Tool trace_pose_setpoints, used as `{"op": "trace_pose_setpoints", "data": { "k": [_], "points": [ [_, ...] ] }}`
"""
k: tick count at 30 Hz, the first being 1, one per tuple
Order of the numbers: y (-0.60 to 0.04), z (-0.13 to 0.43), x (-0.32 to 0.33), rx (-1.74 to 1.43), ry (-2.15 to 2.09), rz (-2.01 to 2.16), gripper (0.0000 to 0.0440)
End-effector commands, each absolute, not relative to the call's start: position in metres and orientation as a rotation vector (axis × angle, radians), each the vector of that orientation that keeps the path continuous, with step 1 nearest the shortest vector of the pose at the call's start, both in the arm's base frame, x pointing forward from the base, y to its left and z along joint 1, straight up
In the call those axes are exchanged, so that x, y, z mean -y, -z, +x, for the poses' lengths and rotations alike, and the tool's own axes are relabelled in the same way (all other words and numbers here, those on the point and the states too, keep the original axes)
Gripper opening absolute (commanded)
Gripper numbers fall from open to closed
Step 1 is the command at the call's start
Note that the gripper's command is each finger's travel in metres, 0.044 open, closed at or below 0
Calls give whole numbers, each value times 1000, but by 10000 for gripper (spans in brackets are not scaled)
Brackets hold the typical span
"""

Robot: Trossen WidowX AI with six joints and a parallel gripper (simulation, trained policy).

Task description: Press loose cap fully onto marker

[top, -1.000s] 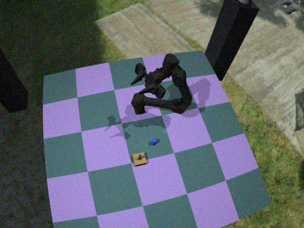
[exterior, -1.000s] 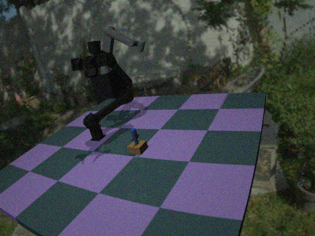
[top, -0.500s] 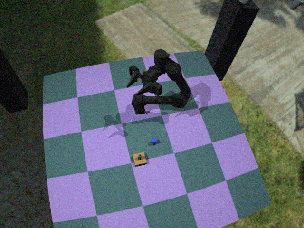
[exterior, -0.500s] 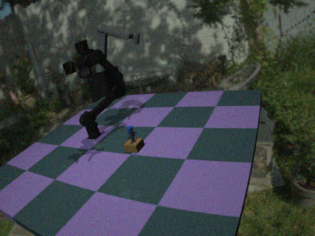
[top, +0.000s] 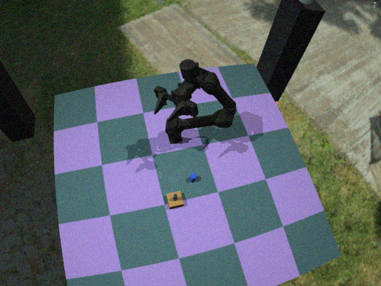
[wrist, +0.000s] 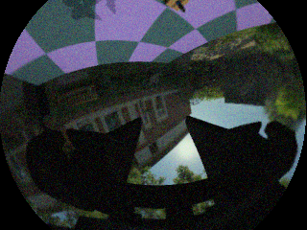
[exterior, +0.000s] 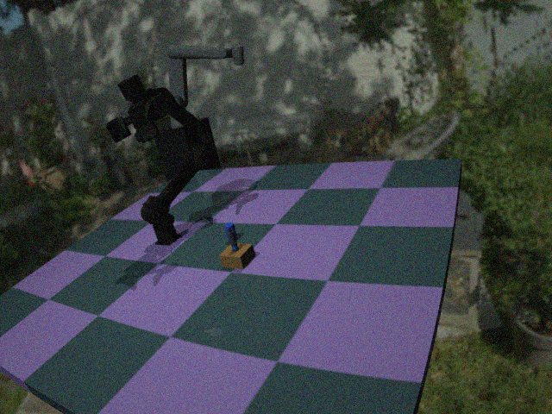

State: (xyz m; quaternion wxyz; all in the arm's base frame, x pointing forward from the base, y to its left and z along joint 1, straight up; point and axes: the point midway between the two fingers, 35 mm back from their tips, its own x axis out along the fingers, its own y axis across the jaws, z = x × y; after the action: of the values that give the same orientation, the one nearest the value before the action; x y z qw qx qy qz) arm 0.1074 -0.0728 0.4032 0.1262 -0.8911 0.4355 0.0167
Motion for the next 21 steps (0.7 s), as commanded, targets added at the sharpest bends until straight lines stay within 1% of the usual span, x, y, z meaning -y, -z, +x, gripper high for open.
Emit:
{"op": "trace_pose_setpoints", "data": {
  "k": [1,21],
  "points": [
    [-399,107,78,-1221,-66,-2571,310],
    [-377,109,101,-978,-170,-2445,307]
  ]
}}
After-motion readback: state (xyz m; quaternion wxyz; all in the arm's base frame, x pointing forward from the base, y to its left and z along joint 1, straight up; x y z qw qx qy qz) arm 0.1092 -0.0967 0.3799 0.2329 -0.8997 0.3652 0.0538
